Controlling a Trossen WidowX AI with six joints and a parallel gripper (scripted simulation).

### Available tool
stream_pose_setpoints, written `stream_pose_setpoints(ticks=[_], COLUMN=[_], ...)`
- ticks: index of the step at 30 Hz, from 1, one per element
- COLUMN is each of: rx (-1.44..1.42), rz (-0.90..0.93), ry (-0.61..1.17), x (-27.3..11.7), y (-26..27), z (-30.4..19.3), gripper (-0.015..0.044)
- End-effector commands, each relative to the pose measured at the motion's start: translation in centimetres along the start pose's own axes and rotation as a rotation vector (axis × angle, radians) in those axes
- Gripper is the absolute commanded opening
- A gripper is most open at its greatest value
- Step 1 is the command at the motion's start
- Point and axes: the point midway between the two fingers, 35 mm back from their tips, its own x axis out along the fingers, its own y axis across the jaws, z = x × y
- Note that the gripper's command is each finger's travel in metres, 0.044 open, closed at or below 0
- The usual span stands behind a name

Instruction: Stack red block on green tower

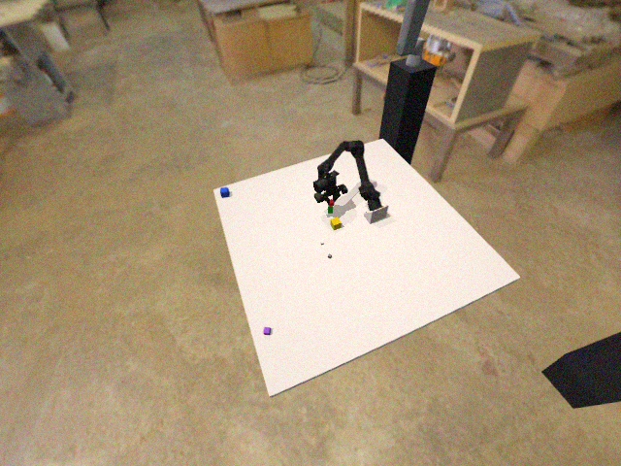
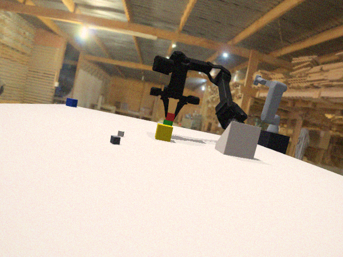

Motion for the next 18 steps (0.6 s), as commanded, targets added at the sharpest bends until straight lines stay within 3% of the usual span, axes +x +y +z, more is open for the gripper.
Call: stream_pose_setpoints(ticks=[1, 7, 18], rx=[-0.002, -0.002, -0.001], rz=[0.002, 0.002, 0.001], ry=[-0.002, -0.002, 0.000], x=[0.03, -0.17, 0.00], y=[0.02, 0.04, 0.00], z=[0.03, 0.01, -0.01], gripper=[0.0000, 0.0000, 0.0289])
